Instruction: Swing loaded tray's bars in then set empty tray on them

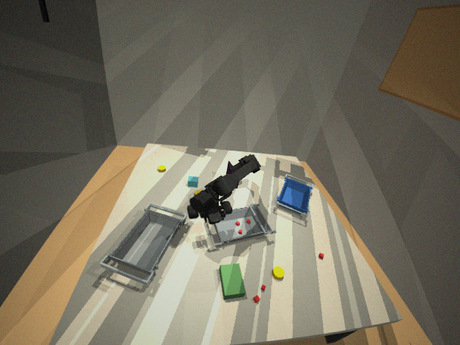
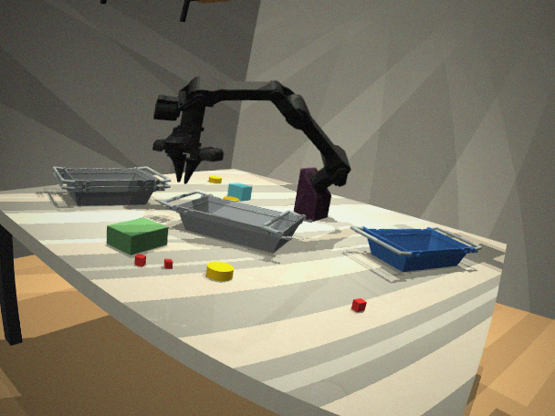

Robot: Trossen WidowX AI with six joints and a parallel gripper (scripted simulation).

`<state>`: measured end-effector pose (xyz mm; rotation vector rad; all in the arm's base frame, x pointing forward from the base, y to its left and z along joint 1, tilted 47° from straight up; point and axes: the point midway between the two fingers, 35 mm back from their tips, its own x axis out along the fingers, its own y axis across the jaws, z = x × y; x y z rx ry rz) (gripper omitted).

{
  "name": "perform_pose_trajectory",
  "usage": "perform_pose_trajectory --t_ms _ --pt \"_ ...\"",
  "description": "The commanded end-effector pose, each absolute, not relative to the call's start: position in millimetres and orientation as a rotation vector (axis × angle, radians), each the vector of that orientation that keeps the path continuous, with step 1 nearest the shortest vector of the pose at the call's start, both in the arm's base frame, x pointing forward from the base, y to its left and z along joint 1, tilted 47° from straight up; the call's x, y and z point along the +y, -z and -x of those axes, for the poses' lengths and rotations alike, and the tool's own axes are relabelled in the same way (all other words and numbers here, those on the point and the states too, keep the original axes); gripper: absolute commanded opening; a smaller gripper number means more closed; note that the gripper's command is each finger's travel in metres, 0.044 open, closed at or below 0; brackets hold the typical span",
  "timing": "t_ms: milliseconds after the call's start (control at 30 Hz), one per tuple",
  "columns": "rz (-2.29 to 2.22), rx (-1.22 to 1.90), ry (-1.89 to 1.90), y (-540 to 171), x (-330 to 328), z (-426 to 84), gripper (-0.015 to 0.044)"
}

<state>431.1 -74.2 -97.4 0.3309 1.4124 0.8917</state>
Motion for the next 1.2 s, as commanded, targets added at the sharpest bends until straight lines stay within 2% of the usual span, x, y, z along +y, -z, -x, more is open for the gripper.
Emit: perform_pose_trajectory --t_ms 0,733,1167 --pt "-0.33 1.402 -0.922 97.5 -71.6 -431.1 0.0084" --pt "-0.332 1.401 -0.924 139.0 -28.2 -425.4 0.0084" --pt "-0.332 1.402 -0.924 105.5 -37.2 -421.3 0.0084"
